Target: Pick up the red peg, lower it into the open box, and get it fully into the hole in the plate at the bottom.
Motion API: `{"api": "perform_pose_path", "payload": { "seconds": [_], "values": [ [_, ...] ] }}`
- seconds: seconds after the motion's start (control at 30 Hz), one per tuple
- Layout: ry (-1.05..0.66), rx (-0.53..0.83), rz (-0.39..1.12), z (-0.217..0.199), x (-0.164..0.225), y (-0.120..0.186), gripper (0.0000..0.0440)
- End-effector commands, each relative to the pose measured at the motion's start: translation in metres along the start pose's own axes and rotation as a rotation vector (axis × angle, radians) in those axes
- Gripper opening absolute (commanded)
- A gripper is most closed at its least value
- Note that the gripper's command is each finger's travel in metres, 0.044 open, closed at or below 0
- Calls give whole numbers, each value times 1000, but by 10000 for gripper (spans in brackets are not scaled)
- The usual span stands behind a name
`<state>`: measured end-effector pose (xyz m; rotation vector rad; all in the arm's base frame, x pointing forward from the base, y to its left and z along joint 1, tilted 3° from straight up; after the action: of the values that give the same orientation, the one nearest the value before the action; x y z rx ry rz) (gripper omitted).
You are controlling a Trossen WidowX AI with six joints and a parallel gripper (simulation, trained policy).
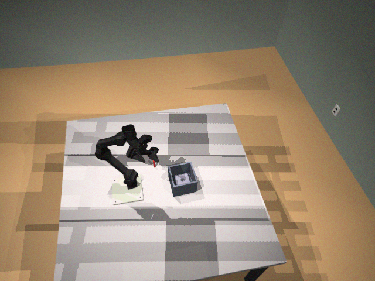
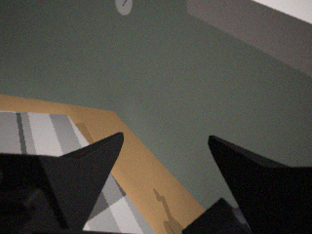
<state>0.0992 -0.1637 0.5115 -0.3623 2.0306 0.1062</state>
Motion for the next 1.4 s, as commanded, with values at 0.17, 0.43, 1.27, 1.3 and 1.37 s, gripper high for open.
{"api": "perform_pose_path", "payload": {
  "seconds": [0.17, 0.43, 1.27, 1.3, 1.37],
  "values": [
    [-97, -177, 31, 36, 1, -5, 440],
    [-196, -354, 93, 75, 5, -5, 440],
    [-452, -819, 466, 187, 26, 35, 440],
    [-460, -833, 487, 191, 28, 38, 440],
    [-473, -861, 530, 199, 31, 44, 440]
  ]
}}
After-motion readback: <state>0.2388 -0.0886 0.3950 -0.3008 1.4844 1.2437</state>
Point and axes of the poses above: the point midway between the two fingers, 35 mm back from their tips, its own y axis back along the fingers, its own z axis across the jaws, x = y × z, the point moved 3 cm from there along y, back along the fingers, and after that the axes turned 10 degrees about -y, right-handed, at the moved point
